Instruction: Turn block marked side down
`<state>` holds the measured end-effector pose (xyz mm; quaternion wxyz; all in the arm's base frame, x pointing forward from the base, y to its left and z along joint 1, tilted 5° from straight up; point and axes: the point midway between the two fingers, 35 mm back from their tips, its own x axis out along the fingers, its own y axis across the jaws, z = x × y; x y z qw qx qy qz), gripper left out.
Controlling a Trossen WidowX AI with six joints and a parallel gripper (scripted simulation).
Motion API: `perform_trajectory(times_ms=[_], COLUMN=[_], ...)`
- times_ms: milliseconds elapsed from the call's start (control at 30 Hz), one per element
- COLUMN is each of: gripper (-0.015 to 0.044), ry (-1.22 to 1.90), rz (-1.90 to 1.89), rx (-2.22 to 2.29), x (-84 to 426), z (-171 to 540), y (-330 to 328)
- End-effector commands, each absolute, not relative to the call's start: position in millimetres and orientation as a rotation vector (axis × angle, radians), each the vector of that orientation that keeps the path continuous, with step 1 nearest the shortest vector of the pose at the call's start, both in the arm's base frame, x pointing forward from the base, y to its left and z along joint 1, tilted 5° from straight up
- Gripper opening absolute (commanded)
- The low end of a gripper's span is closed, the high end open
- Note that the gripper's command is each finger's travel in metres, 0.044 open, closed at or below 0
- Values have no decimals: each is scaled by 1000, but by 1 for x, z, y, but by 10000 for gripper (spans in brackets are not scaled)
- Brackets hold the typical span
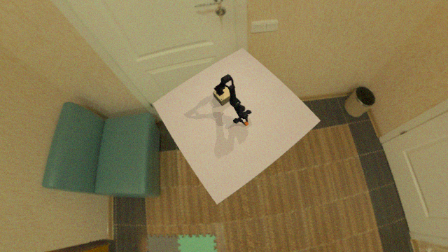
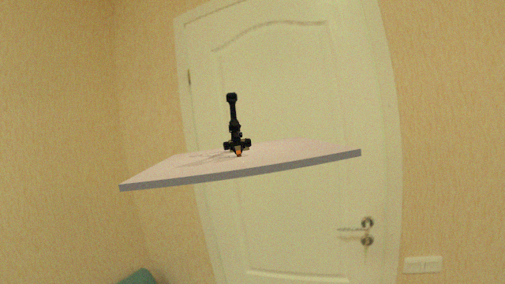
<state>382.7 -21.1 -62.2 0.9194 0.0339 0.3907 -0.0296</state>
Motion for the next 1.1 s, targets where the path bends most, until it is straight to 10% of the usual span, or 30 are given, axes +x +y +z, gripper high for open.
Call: perform_trajectory(times_ms=[0,1067], gripper=[0,0], ry=[756,542], rz=[-65,-76], rx=[66,67], x=[376,362], z=[-70,-63], y=[-20,-20])
